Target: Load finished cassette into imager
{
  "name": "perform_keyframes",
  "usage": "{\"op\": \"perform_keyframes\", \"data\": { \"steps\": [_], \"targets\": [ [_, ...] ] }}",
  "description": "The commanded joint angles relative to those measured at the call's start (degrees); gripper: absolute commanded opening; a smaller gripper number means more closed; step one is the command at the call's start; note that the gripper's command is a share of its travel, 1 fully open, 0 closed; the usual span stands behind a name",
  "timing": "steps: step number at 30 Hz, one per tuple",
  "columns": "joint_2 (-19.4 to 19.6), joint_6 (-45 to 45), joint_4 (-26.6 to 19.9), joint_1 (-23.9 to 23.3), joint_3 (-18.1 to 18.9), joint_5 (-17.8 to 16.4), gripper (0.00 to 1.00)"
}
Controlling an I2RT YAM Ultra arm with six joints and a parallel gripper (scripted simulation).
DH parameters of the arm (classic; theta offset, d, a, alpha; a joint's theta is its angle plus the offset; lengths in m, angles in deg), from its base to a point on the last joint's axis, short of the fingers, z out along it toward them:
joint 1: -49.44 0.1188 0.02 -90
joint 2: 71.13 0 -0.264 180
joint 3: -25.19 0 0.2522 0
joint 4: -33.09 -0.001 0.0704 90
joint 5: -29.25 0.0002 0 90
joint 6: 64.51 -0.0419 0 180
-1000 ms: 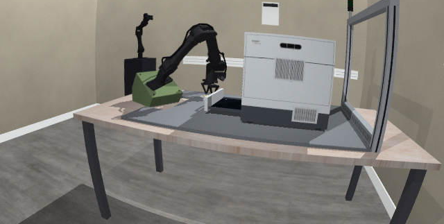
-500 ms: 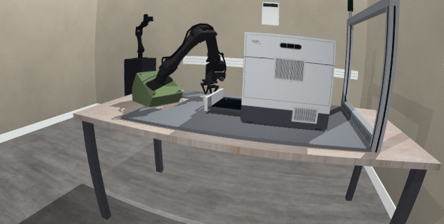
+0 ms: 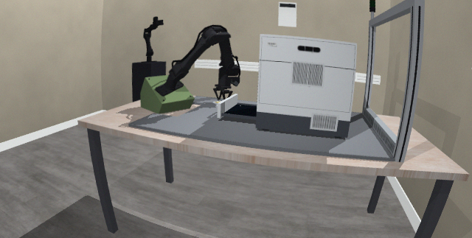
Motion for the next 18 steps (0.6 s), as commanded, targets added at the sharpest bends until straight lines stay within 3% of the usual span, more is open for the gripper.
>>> {"op": "perform_keyframes", "data": {
  "steps": [1, 18],
  "targets": [
    [-0.61, 0.64, 1.03, 0.06, 1.28, -0.38, 1.00],
    [1.11, 1.24, 2.65, -0.47, -1.61, -0.52, 1.00]
  ]
}}
